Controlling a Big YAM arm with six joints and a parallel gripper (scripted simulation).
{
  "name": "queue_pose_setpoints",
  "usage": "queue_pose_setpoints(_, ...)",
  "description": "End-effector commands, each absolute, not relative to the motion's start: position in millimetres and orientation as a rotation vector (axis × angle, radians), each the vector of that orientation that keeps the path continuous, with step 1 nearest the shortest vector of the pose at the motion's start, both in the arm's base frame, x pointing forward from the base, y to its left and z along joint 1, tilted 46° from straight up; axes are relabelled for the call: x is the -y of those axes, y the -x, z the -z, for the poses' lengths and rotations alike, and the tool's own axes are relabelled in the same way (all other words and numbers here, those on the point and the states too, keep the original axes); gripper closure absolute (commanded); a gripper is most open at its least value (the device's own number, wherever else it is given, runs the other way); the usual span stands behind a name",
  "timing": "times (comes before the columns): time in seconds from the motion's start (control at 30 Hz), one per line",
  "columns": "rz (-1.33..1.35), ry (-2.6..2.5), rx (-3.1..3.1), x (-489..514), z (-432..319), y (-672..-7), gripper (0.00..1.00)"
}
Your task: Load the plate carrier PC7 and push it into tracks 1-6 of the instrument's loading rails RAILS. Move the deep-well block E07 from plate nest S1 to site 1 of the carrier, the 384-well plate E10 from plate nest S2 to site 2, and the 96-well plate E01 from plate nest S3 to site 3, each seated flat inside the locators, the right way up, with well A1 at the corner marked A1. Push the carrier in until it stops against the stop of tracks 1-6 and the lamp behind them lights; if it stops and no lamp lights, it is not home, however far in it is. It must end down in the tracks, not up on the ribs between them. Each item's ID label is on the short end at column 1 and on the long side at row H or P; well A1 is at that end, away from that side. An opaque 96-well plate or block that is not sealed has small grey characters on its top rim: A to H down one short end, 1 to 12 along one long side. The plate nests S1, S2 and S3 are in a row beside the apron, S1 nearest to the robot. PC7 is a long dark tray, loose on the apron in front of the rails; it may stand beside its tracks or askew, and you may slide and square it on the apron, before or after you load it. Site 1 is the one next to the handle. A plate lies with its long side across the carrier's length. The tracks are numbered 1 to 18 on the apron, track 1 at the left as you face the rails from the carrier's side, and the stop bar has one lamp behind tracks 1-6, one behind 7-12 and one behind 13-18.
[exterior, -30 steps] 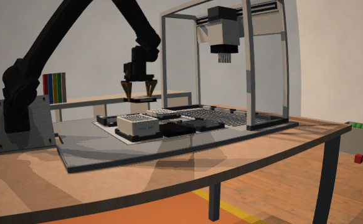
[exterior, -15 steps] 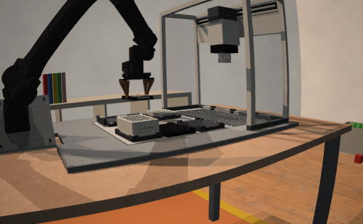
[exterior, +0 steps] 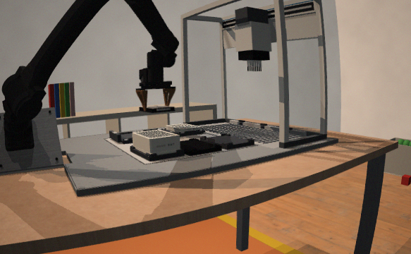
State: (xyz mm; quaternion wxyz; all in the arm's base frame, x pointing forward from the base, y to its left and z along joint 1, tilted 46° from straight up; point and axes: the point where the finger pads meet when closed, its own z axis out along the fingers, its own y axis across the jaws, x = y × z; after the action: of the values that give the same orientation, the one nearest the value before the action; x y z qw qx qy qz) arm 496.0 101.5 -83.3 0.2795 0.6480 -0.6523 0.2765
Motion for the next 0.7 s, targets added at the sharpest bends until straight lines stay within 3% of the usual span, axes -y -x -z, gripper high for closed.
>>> queue_pose_setpoints(0.0,-0.772,-1.756,1.782,-114,72,-510,1.00)
queue_pose_setpoints(0.67,-0.785,-1.784,1.760,-107,80,-505,1.00)
